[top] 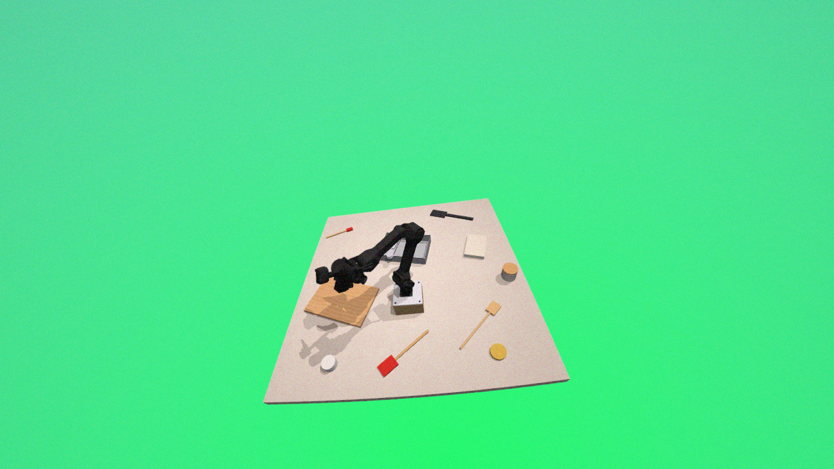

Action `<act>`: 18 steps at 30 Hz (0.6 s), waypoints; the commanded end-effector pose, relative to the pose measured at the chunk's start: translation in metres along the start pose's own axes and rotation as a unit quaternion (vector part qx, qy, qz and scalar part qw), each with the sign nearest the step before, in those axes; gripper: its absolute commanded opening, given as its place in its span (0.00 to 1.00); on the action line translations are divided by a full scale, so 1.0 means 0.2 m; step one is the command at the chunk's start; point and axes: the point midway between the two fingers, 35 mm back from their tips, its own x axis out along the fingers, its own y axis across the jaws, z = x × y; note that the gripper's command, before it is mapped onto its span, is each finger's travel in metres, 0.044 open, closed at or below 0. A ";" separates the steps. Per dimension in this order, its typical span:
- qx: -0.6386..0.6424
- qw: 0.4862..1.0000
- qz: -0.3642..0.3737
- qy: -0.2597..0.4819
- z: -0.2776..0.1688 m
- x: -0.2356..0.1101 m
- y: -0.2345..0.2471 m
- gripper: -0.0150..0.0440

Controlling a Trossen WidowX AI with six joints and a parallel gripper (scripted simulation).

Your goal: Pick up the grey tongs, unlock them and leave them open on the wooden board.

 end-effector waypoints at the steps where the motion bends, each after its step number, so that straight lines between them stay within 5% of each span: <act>1: 0.007 1.000 0.000 -0.001 0.00 0.01 0.00 0.89; 6: 0.076 0.996 0.048 -0.008 -0.03 0.18 0.09 0.69; 18: 0.364 0.902 0.232 0.009 -0.19 0.68 0.63 0.69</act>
